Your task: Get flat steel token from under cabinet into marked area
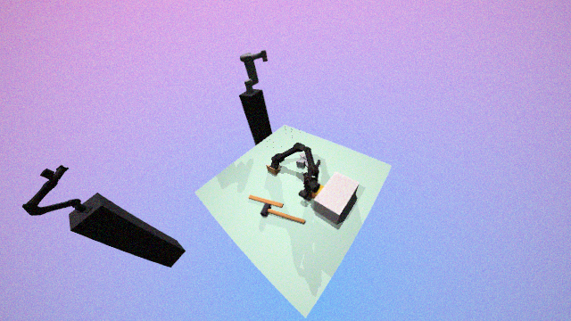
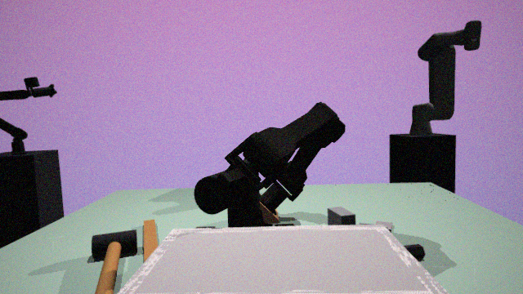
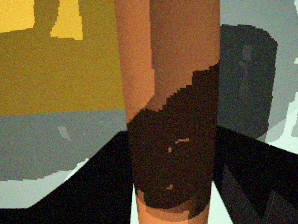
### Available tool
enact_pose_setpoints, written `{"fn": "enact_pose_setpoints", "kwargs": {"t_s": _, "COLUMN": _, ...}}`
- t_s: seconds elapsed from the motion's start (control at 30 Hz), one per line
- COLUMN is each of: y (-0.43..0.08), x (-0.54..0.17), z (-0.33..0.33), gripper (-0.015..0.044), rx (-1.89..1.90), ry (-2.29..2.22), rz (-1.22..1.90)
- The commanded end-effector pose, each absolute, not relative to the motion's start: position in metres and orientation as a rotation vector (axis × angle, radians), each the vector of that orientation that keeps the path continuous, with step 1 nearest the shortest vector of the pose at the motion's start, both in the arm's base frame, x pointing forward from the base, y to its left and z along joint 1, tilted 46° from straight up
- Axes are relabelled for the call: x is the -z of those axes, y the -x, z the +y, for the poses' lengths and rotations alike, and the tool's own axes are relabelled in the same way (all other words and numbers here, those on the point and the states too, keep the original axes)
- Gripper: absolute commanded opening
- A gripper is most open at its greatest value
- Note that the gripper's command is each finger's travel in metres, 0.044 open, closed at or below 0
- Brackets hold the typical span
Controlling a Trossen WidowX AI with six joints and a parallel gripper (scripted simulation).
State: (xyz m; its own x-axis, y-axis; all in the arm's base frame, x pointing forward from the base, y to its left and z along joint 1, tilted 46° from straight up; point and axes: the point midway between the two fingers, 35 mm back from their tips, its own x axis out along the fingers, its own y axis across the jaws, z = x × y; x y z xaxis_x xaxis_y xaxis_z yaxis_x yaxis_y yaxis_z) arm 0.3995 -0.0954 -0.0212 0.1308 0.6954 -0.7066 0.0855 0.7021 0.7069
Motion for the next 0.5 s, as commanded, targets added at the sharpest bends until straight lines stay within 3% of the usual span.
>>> {"fn": "enact_pose_setpoints", "kwargs": {"t_s": 0.0, "y": -0.4022, "x": 0.0154, "z": -0.0885, "gripper": 0.0000, "rx": -0.513, "ry": -0.698, "rz": 1.384}}
{"fn": "enact_pose_setpoints", "kwargs": {"t_s": 0.47, "y": -0.4029, "x": 0.0092, "z": -0.0824, "gripper": 0.0000, "rx": -0.513, "ry": -0.698, "rz": 1.384}}
